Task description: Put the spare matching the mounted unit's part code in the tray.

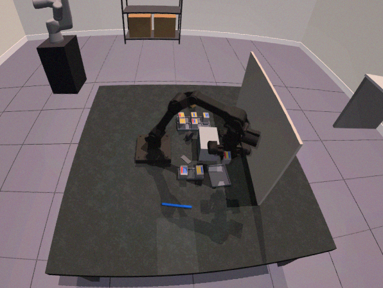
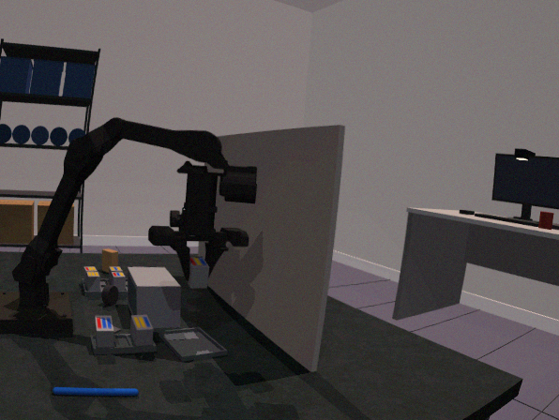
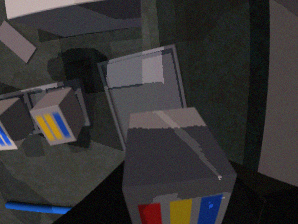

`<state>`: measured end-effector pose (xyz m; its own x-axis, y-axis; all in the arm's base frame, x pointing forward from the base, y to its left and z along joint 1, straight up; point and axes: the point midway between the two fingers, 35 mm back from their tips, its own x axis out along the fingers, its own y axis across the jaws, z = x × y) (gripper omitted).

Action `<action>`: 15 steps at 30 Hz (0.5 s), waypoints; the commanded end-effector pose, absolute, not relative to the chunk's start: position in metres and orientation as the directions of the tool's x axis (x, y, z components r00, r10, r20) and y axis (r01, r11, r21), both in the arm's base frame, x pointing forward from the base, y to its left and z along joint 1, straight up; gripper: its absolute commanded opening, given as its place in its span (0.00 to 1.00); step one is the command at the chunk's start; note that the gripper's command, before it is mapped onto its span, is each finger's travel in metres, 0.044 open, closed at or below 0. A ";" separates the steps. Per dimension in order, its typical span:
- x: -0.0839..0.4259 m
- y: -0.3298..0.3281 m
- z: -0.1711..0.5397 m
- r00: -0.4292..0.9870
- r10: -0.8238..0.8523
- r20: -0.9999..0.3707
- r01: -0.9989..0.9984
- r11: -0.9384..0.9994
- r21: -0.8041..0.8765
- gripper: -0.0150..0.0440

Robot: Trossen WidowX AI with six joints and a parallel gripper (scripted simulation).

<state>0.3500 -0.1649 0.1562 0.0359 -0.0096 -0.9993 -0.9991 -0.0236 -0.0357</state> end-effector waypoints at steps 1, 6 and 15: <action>0.350 -0.165 0.152 0.031 -0.009 -0.999 -0.999 -0.027 -0.031 0.25; 0.350 -0.165 0.148 0.031 -0.009 -0.999 -0.999 -0.027 -0.031 0.25; 0.351 -0.166 0.142 0.031 -0.009 -0.999 -0.999 -0.027 -0.031 0.25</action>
<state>0.3518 -0.1658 0.1454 0.0361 -0.0097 -0.9993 -0.9991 -0.0237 -0.0359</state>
